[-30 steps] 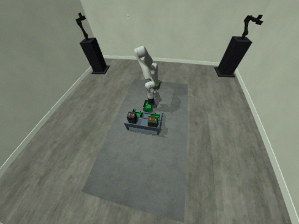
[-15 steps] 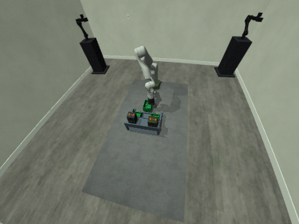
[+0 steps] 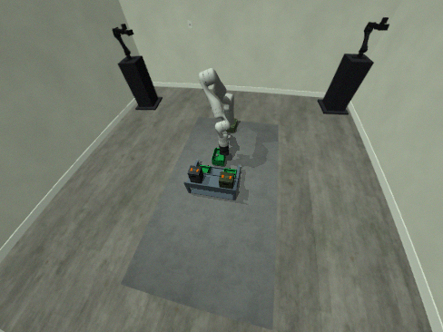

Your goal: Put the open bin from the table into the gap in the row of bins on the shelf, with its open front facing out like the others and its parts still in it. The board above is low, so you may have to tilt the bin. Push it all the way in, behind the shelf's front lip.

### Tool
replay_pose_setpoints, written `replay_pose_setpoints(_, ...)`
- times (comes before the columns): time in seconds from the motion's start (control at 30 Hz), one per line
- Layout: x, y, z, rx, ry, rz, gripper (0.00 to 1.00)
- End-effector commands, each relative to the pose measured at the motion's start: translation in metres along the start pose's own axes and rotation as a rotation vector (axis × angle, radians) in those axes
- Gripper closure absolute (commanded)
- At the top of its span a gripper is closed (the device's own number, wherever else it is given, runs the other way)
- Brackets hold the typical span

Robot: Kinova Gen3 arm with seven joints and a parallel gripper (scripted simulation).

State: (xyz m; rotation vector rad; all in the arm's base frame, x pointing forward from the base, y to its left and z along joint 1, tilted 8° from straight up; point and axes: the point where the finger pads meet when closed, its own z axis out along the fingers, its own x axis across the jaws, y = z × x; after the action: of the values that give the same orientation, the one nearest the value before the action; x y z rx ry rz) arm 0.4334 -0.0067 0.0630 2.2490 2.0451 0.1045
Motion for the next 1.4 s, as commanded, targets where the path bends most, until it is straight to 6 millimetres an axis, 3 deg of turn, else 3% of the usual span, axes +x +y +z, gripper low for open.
replay_pose_setpoints(0.0, 0.0, 0.002, -0.001, 0.004, 0.001, 0.001, 1.0)
replay_pose_setpoints(1.37, 0.0, 0.01, -0.013, 0.242, 0.0, 0.001, 1.0)
